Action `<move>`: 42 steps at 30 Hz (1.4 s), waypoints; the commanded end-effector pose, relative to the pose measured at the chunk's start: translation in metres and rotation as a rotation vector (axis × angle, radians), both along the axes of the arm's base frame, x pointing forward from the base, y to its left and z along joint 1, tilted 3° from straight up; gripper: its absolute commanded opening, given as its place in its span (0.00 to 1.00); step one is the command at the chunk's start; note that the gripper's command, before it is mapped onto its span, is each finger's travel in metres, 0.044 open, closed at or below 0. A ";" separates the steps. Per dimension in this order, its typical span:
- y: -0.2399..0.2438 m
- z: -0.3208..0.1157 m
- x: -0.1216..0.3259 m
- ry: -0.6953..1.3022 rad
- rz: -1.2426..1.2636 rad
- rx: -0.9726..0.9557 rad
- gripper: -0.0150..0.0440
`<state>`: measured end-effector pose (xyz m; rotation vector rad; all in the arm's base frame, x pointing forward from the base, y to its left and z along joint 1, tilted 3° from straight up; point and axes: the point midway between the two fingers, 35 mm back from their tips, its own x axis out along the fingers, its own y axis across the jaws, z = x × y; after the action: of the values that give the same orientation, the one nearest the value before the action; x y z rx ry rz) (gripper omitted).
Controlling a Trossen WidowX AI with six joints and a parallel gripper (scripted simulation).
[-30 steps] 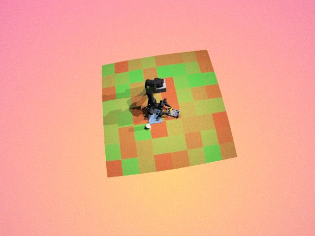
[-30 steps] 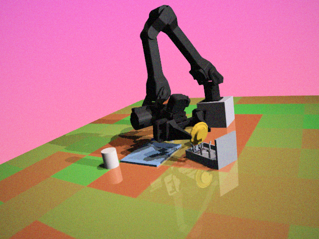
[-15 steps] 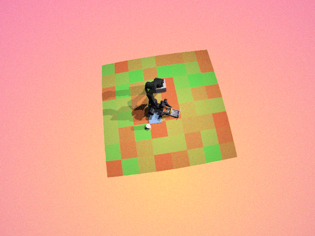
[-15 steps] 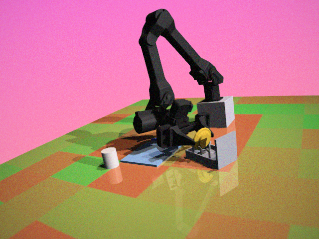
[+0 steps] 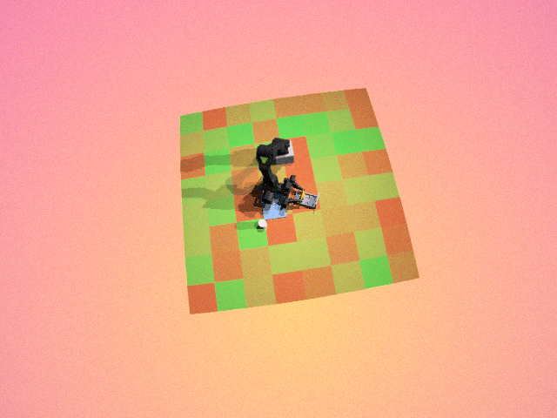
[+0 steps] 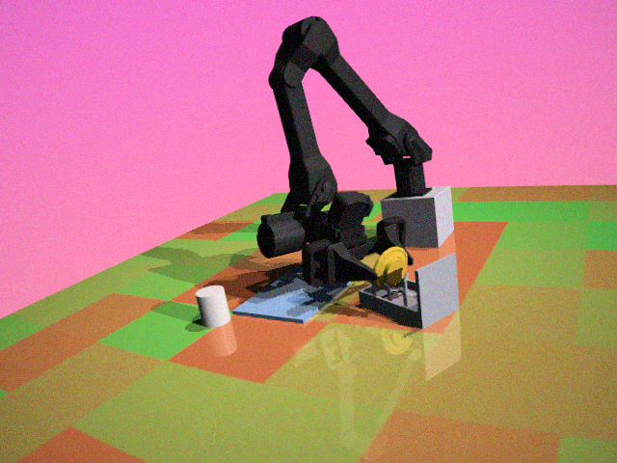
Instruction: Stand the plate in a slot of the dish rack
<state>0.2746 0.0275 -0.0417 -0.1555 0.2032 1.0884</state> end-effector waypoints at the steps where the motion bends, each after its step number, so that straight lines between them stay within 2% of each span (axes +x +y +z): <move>1: 0.000 0.000 0.000 0.000 0.000 0.000 0.61; 8: 0.000 0.000 0.000 0.000 0.000 0.000 0.92; 9: 0.000 0.000 0.000 0.000 0.000 0.000 0.93; 15: 0.000 0.006 0.002 0.001 -0.001 0.001 0.93; 27: 0.002 0.116 0.011 0.011 -0.008 0.020 0.93; 32: 0.001 0.117 0.011 0.032 -0.012 0.014 0.93; 42: -0.005 0.114 0.020 0.337 -0.097 -0.093 0.93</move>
<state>0.2910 0.0254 0.0695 -0.0549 0.4810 1.0324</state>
